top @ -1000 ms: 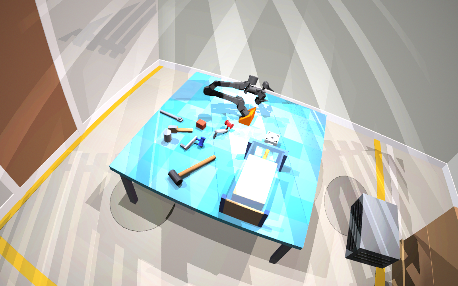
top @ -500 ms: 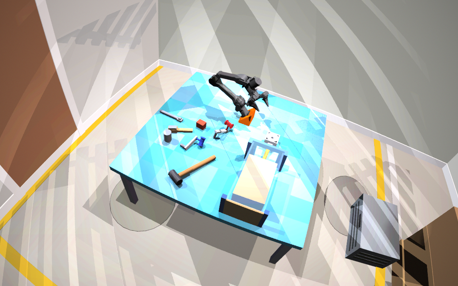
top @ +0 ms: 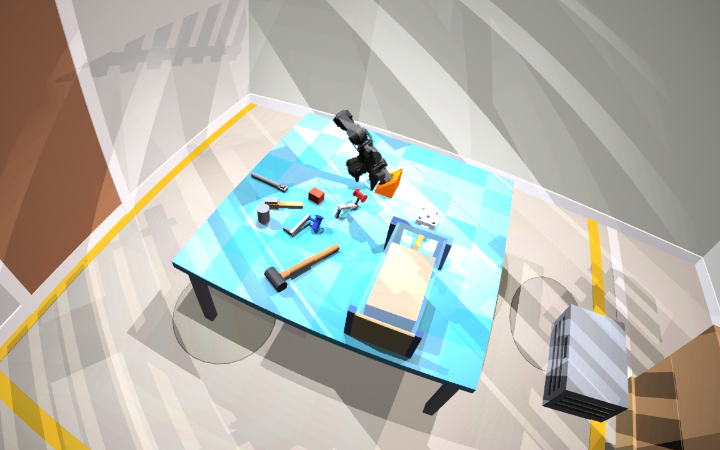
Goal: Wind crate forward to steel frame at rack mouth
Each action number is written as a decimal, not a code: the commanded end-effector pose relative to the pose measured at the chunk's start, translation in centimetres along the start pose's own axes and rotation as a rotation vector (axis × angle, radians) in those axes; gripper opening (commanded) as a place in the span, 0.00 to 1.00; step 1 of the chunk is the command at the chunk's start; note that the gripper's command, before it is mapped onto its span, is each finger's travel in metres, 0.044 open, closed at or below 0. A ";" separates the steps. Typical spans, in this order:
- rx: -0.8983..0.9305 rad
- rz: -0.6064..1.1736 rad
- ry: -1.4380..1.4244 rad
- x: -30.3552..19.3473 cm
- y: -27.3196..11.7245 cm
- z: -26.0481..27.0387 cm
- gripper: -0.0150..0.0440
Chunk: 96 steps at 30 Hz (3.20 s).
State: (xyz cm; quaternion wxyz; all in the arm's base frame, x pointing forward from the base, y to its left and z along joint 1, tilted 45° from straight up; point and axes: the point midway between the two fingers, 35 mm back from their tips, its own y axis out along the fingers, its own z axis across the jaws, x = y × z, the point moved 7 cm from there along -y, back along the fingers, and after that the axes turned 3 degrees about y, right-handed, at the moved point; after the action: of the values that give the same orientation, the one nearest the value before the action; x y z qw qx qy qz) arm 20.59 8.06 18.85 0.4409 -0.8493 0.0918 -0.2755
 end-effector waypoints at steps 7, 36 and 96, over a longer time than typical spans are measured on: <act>-0.169 0.032 -0.005 3.7 0.9 -2.3 1.00; -0.193 0.043 -0.013 2.9 12.3 -3.9 1.00; -0.179 -0.017 -0.021 2.9 1.8 -1.6 0.25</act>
State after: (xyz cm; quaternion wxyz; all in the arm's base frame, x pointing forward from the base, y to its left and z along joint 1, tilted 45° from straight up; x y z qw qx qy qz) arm 22.22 4.14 18.89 0.3593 -0.8901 0.1056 -0.2597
